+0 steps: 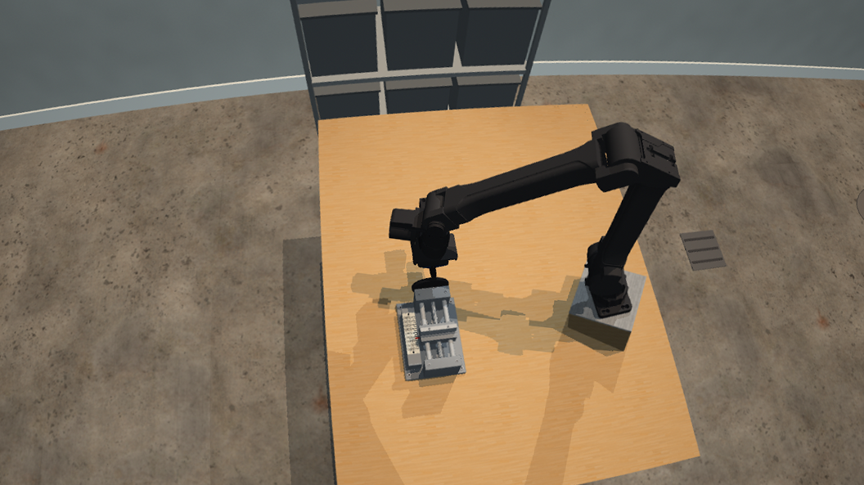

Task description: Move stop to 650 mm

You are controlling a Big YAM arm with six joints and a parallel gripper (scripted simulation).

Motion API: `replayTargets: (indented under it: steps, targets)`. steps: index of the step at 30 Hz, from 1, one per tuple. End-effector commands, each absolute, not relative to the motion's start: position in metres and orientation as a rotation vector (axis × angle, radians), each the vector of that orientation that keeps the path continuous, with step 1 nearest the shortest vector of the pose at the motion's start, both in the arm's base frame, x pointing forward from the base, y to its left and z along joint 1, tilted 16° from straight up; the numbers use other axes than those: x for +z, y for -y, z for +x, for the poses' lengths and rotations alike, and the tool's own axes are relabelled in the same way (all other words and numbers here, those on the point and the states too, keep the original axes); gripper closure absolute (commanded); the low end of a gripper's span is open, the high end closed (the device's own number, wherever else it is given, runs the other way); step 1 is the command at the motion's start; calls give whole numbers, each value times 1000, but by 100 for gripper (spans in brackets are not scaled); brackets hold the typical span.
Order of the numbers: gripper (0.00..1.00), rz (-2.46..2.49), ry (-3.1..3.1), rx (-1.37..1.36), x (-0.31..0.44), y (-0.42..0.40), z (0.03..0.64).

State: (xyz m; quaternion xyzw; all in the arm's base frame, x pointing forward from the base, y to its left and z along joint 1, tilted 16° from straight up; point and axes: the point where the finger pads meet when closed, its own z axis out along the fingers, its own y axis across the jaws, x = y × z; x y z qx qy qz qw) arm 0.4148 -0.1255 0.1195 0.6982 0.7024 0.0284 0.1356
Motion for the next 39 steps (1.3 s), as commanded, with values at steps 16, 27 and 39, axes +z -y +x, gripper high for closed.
replayTargets:
  steps: [16,27,39]
  targets:
    - [94,2002,-2009,99,115,134,399]
    - [94,2016,-2024,85,97,136,396]
    - [94,2016,-2024,85,88,137,395]
